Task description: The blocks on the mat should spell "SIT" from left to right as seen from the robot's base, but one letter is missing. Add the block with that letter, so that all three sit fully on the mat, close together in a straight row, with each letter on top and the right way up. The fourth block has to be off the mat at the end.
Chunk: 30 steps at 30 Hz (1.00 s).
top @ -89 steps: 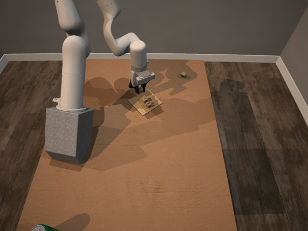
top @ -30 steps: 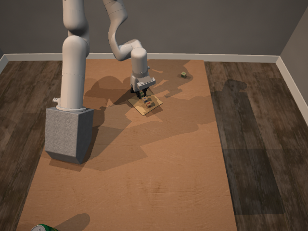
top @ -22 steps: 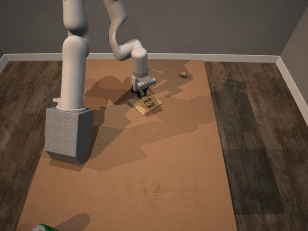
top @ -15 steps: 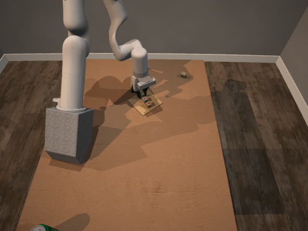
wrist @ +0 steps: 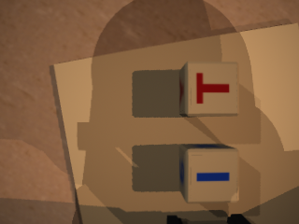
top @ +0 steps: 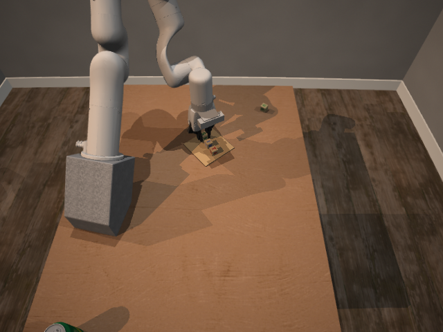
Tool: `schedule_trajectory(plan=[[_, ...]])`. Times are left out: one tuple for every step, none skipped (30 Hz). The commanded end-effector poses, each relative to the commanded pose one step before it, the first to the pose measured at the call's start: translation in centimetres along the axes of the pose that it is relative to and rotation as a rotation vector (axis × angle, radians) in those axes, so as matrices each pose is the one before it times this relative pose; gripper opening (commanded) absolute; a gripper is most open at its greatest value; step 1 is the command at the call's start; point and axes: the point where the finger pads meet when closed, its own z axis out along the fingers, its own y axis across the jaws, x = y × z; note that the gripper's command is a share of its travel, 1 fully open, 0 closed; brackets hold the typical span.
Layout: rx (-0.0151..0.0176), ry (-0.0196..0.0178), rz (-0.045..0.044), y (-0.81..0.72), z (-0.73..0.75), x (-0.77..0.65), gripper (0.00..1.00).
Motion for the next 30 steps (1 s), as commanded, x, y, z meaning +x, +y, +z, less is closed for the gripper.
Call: schedule_trajectory(plan=[[0.00229, 0.00143, 0.00052, -0.086, -0.058, 0.064, 0.23], [0.0, 0.0, 0.0, 0.0, 0.008, 0.0, 0.23], [0.0, 0.0, 0.0, 0.0, 0.012, 0.0, 0.23], [0.0, 0.0, 0.0, 0.0, 0.016, 0.0, 0.23], [0.0, 0.0, 0.0, 0.0, 0.02, 0.0, 0.23], [0.0, 0.0, 0.0, 0.0, 0.024, 0.0, 0.23], [0.0, 0.0, 0.0, 0.0, 0.027, 0.0, 0.23], [0.0, 0.0, 0.0, 0.0, 0.029, 0.0, 0.23], [0.0, 0.0, 0.0, 0.0, 0.031, 0.0, 0.23], [0.0, 0.0, 0.0, 0.0, 0.032, 0.0, 0.23], [0.0, 0.0, 0.0, 0.0, 0.032, 0.0, 0.23], [0.0, 0.0, 0.0, 0.0, 0.0, 0.0, 0.23], [0.0, 0.0, 0.0, 0.0, 0.0, 0.0, 0.23], [0.0, 0.0, 0.0, 0.0, 0.031, 0.0, 0.23], [0.0, 0.0, 0.0, 0.0, 0.03, 0.0, 0.23], [0.0, 0.0, 0.0, 0.0, 0.027, 0.0, 0.23], [0.0, 0.0, 0.0, 0.0, 0.024, 0.0, 0.23], [0.0, 0.0, 0.0, 0.0, 0.02, 0.0, 0.23], [0.0, 0.0, 0.0, 0.0, 0.016, 0.0, 0.23], [0.0, 0.0, 0.0, 0.0, 0.012, 0.0, 0.23], [0.0, 0.0, 0.0, 0.0, 0.008, 0.0, 0.23], [0.0, 0.0, 0.0, 0.0, 0.005, 0.0, 0.23], [0.0, 0.0, 0.0, 0.0, 0.002, 0.0, 0.23], [0.0, 0.0, 0.0, 0.0, 0.0, 0.0, 0.23], [0.0, 0.0, 0.0, 0.0, 0.0, 0.0, 0.23], [0.0, 0.0, 0.0, 0.0, 0.0, 0.0, 0.23], [0.0, 0.0, 0.0, 0.0, 0.0, 0.0, 0.23], [0.0, 0.0, 0.0, 0.0, 0.0, 0.0, 0.23], [0.0, 0.0, 0.0, 0.0, 0.0, 0.0, 0.23], [0.0, 0.0, 0.0, 0.0, 0.0, 0.0, 0.23]])
